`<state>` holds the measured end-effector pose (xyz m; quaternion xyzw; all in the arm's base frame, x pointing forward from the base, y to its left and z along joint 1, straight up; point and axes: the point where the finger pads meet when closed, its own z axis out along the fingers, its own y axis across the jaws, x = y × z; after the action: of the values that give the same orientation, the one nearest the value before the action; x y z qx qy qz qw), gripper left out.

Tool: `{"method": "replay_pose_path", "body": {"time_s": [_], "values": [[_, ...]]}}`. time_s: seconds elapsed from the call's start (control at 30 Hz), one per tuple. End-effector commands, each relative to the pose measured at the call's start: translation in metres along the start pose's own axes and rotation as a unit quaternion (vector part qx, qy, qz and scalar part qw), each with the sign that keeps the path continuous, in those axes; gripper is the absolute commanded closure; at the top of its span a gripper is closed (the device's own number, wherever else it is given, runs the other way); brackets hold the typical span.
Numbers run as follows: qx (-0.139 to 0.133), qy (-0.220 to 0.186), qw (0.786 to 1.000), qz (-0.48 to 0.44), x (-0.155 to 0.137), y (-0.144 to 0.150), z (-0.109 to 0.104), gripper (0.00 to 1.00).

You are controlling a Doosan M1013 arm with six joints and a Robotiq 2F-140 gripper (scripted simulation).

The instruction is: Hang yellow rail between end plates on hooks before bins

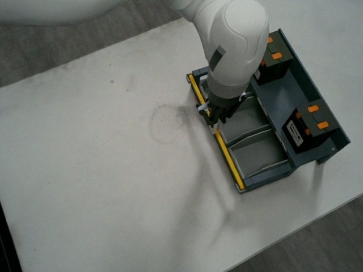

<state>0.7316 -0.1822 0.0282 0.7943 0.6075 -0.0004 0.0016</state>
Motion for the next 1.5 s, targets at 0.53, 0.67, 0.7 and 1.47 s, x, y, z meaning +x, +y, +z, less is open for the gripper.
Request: {"method": "replay_pose_path", "body": {"time_s": [0.53, 0.67, 0.7, 1.47], "values": [[0.001, 0.002, 1.000, 0.001, 0.0003, 0.0000, 0.0028, 0.90], [0.001, 0.002, 1.000, 0.001, 0.0003, 0.0000, 0.0028, 0.90], [0.001, 0.002, 1.000, 0.001, 0.0003, 0.0000, 0.0028, 0.90], [0.001, 0.002, 1.000, 0.001, 0.0005, -0.0001, 0.0052, 0.90]]}}
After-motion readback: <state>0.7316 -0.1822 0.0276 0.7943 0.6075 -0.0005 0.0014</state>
